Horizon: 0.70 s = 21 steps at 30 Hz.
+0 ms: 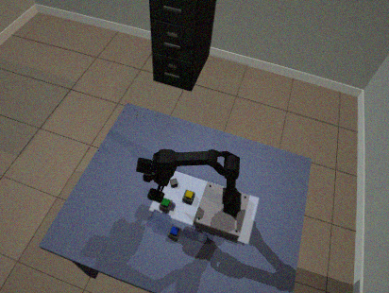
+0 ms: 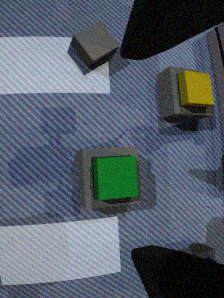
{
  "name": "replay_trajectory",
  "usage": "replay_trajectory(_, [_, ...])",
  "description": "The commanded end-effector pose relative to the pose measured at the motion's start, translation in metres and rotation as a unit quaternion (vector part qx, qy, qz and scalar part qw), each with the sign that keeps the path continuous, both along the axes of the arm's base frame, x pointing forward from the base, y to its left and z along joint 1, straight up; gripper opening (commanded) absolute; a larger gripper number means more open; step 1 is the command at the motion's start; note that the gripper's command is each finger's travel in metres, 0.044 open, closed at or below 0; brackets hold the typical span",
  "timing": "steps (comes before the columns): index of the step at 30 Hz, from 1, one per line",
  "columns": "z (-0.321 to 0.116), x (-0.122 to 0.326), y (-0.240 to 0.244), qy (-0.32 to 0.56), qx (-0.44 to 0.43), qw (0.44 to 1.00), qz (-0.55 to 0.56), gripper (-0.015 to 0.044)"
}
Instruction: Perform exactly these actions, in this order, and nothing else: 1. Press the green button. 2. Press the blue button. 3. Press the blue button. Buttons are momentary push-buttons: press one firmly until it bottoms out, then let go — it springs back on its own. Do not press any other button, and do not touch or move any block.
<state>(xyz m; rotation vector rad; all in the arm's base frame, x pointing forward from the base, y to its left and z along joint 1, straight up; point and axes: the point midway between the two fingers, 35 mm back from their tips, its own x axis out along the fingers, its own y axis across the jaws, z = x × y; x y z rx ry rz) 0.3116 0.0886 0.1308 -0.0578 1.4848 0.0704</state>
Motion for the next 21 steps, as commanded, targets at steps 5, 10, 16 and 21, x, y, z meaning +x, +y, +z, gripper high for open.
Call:
replay_trajectory(5, [0.0, -0.022, 0.014, 0.026, -0.002, 1.0, 0.005, 0.04])
replay_trajectory(10, [-0.023, -0.019, 0.015, 0.026, -0.002, 1.0, 0.005, 0.0321])
replay_trajectory(16, [-0.061, -0.02, 0.015, 0.026, -0.002, 1.0, 0.005, 0.0164])
replay_trajectory(21, [-0.061, -0.02, 0.015, 0.026, -0.002, 1.0, 0.005, 0.0032])
